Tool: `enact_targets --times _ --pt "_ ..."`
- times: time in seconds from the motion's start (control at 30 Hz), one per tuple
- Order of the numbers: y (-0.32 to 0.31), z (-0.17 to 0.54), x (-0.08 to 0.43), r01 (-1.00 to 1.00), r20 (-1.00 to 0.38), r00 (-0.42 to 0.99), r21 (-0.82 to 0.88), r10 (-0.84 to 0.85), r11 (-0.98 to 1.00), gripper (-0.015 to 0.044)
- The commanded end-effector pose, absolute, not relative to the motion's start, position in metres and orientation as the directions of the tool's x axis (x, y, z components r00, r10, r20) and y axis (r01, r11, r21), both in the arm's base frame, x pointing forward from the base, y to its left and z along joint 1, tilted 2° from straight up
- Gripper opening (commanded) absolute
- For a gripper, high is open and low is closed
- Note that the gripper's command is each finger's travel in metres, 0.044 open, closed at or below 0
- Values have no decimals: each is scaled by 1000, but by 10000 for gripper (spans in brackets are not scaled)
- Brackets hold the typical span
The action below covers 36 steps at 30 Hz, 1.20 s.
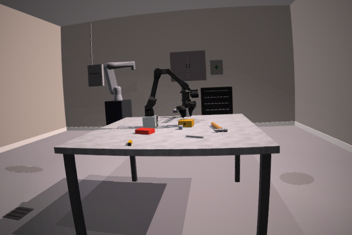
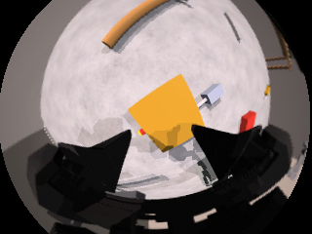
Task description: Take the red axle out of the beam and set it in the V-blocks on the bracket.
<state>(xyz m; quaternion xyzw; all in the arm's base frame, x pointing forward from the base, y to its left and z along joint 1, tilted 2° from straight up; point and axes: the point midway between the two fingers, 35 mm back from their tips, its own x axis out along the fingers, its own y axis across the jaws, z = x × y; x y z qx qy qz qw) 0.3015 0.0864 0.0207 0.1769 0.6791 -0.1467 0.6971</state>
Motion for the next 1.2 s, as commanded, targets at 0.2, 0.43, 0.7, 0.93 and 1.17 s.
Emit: enact_targets --times 0.2,0.43,0.7,0.93,1.17 --pt "142 21 295 996 -999 26 29 38 82 440" --pt "142 21 295 998 -999 26 28 38 53 440" --pt "142 21 295 998 -999 26 28 38 53 440" --pt "143 16 295 998 -999 26 28 38 53 440" --pt "144 4 296 998 -999 26 28 38 53 440"
